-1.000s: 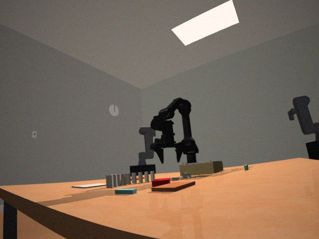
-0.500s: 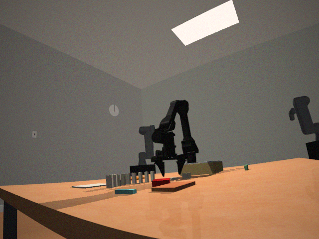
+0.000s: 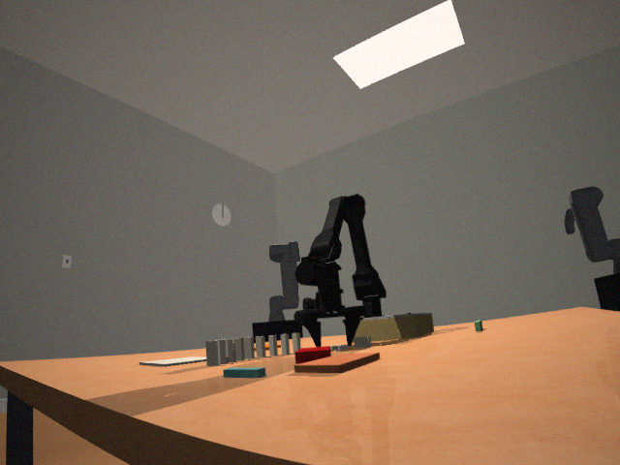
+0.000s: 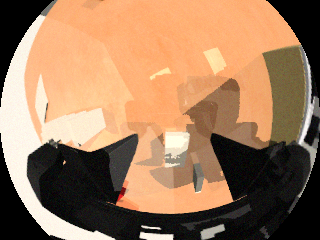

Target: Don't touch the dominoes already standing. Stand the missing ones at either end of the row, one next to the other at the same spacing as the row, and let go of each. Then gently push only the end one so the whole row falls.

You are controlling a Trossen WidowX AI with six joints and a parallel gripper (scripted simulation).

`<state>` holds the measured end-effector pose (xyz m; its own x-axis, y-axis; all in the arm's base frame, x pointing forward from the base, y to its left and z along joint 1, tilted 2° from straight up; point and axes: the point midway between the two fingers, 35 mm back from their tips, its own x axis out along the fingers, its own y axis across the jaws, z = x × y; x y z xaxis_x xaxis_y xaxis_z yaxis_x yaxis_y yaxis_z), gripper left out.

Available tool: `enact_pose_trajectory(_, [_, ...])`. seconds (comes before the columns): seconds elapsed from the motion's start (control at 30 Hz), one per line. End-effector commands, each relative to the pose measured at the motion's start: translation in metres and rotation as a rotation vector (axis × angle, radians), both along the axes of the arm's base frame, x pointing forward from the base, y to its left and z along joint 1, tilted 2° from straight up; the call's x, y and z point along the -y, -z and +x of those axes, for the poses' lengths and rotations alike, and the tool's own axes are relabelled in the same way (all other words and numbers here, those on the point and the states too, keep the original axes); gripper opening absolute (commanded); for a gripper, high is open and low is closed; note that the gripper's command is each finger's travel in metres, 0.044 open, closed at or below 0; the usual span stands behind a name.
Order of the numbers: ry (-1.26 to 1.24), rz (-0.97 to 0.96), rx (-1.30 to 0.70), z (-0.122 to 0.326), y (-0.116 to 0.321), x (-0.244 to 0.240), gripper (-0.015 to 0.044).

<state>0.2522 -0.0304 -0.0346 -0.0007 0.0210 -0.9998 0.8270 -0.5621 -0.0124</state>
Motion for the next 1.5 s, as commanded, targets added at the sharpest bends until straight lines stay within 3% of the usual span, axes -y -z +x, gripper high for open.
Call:
enact_pose_trajectory(0.0, [0.005,-0.002,-0.005,-0.001,0.002,0.000,0.0361])
enact_pose_trajectory(0.33, [0.005,-0.002,-0.005,-0.001,0.002,0.000,0.0107])
enact_pose_trajectory(0.67, [0.005,-0.002,-0.004,-0.001,0.000,0.000,0.0107])
enact_pose_trajectory(1.13, [0.030,-0.002,-0.003,0.014,-0.155,-0.001,0.0107])
enact_pose_trajectory(1.37, [0.063,-0.002,-0.004,0.014,-0.159,-0.001,0.0107])
enact_pose_trajectory(1.47, [-0.047,-0.001,0.000,0.029,-0.164,-0.009,0.0107])
